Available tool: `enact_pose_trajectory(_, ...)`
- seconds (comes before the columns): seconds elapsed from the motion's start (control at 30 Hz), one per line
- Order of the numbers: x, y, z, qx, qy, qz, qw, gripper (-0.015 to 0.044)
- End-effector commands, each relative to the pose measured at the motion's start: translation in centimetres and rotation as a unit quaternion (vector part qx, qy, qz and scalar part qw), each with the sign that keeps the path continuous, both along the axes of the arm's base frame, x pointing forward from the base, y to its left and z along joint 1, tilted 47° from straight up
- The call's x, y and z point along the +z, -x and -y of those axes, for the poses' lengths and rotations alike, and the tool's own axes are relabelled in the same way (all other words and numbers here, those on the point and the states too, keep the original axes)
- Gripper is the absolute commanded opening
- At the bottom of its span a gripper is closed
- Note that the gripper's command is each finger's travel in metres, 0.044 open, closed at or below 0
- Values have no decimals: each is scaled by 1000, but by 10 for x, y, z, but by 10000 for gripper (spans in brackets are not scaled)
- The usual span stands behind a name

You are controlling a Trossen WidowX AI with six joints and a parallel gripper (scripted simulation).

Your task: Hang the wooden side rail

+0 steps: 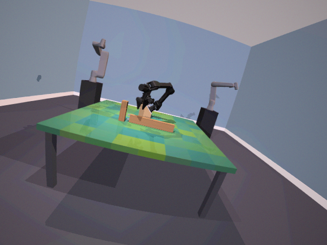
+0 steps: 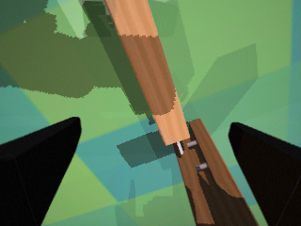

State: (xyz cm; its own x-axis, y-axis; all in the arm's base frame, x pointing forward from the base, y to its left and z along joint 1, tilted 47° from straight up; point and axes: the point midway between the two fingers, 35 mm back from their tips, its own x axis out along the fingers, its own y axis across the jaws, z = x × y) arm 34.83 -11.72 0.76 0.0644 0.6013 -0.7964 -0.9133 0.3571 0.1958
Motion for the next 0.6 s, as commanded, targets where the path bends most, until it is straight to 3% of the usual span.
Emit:
enact_pose_trajectory(0.0, 14, -8, -5, 157, -73, 122, 977, 440)
enact_pose_trajectory(0.33, 13, -9, -6, 157, -73, 122, 977, 440)
enact_pose_trajectory(0.57, -9, -10, -30, 157, -74, 122, 977, 440)
